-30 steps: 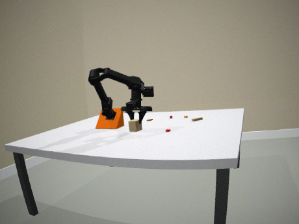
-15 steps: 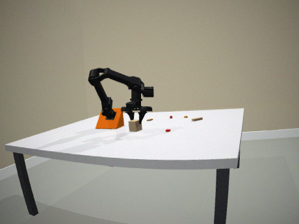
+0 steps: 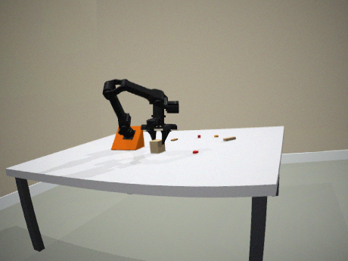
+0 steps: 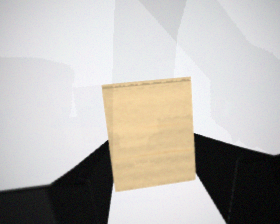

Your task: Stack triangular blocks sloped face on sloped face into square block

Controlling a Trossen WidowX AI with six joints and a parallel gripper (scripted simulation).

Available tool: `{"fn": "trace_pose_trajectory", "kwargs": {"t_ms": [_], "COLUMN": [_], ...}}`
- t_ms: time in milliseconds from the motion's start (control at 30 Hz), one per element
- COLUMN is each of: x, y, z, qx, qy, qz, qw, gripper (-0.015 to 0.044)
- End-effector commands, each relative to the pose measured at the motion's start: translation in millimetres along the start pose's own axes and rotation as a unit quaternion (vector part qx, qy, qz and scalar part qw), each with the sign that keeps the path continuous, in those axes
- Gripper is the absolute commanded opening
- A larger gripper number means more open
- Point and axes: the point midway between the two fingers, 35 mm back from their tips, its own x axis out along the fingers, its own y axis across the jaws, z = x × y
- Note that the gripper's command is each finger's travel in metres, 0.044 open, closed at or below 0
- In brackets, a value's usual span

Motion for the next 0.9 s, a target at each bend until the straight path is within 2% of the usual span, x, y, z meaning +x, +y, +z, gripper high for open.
{"fn": "trace_pose_trajectory", "kwargs": {"t_ms": [0, 200, 500, 567, 767, 867], "x": [0, 0, -2, -19, -101, -110], "y": [0, 0, 1, 3, 0, -2], "z": [0, 0, 0, -2, -1, 0], "qx": [0.0, 0.0, -0.001, -0.008, -0.038, -0.041], "qy": [0.0, 0.0, 0.001, 0.007, 0.019, 0.019], "qz": [0.0, 0.0, 0.001, 0.006, 0.027, 0.029], "qw": [1.0, 1.0, 1.0, 1.0, 0.999, 0.999], "gripper": [0.0289, 0.044, 0.044, 0.044, 0.044, 0.044]}}
